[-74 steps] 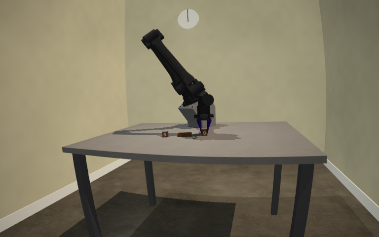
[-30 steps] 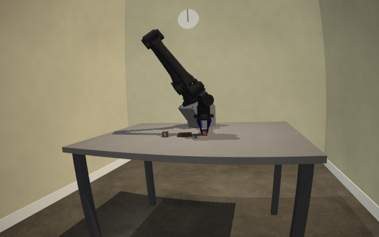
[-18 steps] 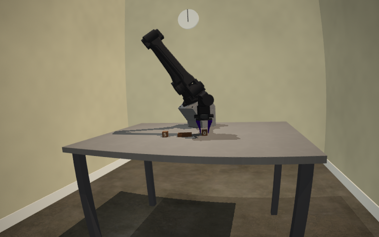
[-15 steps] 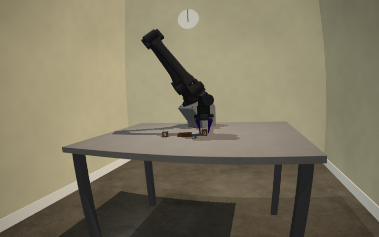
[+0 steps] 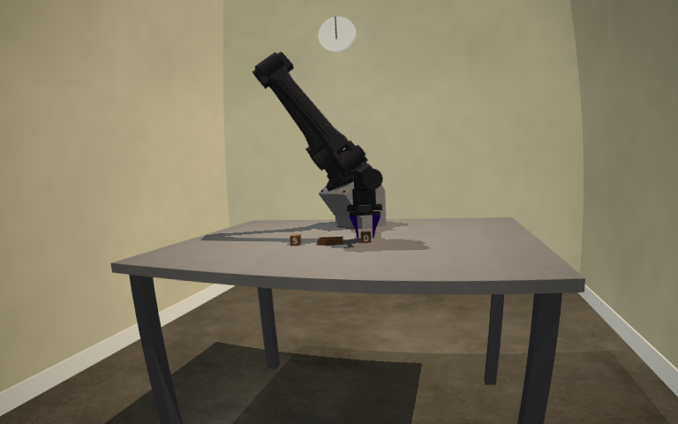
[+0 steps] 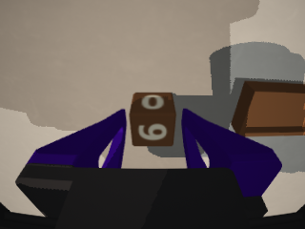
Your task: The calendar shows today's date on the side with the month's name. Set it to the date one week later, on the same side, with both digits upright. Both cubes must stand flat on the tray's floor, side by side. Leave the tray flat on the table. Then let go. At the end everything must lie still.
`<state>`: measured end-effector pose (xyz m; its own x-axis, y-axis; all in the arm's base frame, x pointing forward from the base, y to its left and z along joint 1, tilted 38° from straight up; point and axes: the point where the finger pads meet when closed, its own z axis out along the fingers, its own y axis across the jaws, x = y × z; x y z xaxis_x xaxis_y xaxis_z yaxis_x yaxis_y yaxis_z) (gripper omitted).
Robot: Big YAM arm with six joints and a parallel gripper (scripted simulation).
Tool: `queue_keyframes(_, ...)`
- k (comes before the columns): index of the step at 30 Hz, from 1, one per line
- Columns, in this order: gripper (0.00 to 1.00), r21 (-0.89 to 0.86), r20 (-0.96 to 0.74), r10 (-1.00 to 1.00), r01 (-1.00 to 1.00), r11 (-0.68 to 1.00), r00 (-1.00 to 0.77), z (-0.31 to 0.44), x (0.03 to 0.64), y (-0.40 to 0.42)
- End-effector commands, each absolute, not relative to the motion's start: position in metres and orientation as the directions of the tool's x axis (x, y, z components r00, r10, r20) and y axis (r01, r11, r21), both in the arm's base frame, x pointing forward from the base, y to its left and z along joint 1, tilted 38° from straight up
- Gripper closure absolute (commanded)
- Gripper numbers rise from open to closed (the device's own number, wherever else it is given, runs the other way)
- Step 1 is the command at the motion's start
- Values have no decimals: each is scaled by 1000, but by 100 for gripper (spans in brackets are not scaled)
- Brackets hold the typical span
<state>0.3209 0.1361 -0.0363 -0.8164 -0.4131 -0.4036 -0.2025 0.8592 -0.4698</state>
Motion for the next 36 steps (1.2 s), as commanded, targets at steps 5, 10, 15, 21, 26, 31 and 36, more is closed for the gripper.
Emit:
queue_keyframes(5,54,-450,-444,-410,-197,871,-797,-9,319,158)
queue_keyframes(10,54,-447,-448,-408,-196,873,-796,14,306,167)
queue_keyframes(15,54,-444,-450,-406,-195,874,-795,27,297,173)
queue_keyframes(21,54,-441,-453,-404,-195,876,-795,47,284,181)
queue_keyframes(26,54,-453,-432,-400,-189,871,-808,44,283,177)
queue_keyframes(31,0,-442,-447,-390,-180,879,-805,45,286,178)
queue_keyframes(36,0,-441,-448,-389,-180,879,-805,45,286,178)
